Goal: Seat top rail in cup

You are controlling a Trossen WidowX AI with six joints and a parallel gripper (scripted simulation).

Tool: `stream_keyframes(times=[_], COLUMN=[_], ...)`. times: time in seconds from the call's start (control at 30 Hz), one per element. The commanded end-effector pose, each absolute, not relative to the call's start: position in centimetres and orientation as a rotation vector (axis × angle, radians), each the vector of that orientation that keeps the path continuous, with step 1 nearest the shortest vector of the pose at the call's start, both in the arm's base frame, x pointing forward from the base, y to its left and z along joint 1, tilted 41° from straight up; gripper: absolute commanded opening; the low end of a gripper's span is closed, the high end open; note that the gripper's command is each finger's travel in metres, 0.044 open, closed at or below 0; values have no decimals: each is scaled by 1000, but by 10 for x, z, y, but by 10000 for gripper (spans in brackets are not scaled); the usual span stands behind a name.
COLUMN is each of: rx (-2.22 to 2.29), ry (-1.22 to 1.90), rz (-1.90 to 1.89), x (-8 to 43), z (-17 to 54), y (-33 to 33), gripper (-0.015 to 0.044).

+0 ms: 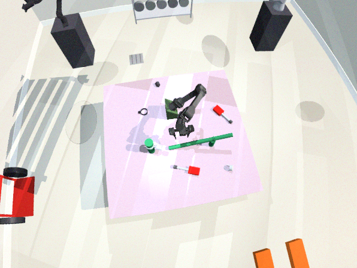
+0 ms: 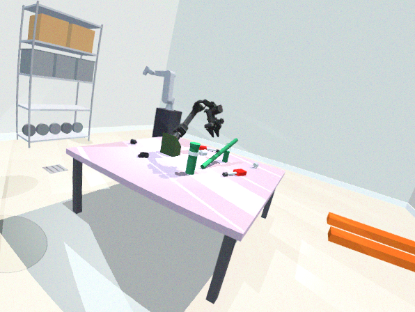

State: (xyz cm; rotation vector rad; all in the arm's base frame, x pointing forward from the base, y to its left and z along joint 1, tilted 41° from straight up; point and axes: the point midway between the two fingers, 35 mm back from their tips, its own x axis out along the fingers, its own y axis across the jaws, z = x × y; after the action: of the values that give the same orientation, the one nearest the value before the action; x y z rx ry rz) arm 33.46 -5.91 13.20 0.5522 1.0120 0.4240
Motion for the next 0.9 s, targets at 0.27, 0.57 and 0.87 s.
stream_keyframes(times=[0.27,0.57,0.87], rx=[386,-393,-608], ry=[930,769,723], rz=[524,764,837], x=[335,343,342], z=[113,38,15], y=[-87,-151,-168], gripper=[440,440,440])
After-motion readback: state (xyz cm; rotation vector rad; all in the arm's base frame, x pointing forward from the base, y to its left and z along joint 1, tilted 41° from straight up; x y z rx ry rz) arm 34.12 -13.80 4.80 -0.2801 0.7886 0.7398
